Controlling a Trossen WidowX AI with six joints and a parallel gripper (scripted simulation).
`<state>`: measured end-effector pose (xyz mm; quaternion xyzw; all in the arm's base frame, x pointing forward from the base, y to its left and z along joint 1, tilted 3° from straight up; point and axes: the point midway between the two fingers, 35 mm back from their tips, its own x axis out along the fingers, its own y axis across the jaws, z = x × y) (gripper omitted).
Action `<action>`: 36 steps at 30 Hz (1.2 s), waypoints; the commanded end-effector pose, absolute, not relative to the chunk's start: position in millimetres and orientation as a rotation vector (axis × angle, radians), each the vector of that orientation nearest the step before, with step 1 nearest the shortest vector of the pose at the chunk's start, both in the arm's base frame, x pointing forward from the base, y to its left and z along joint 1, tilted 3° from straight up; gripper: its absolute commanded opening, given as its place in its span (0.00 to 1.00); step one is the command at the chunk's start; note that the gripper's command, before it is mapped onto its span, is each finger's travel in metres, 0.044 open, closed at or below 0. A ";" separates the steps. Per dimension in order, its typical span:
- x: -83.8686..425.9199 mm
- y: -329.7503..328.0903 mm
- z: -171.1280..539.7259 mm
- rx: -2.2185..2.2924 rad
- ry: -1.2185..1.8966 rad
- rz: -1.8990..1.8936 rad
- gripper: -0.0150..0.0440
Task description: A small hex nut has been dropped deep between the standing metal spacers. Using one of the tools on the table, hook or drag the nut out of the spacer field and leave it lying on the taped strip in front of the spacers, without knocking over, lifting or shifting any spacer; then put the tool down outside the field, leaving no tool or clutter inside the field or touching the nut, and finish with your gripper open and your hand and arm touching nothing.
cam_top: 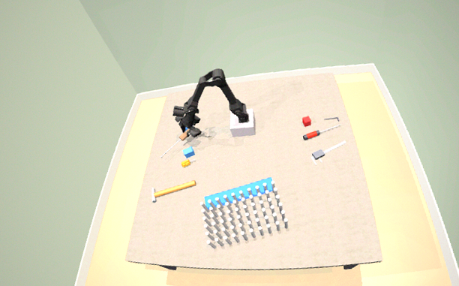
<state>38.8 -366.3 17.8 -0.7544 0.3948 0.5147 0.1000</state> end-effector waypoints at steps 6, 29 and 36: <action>39.0 -362.3 6.5 -2.221 1.166 1.520 0.25; 40.1 -356.0 -16.5 -2.221 1.165 1.520 0.25; 40.5 -353.6 -23.2 -2.220 1.164 1.520 0.25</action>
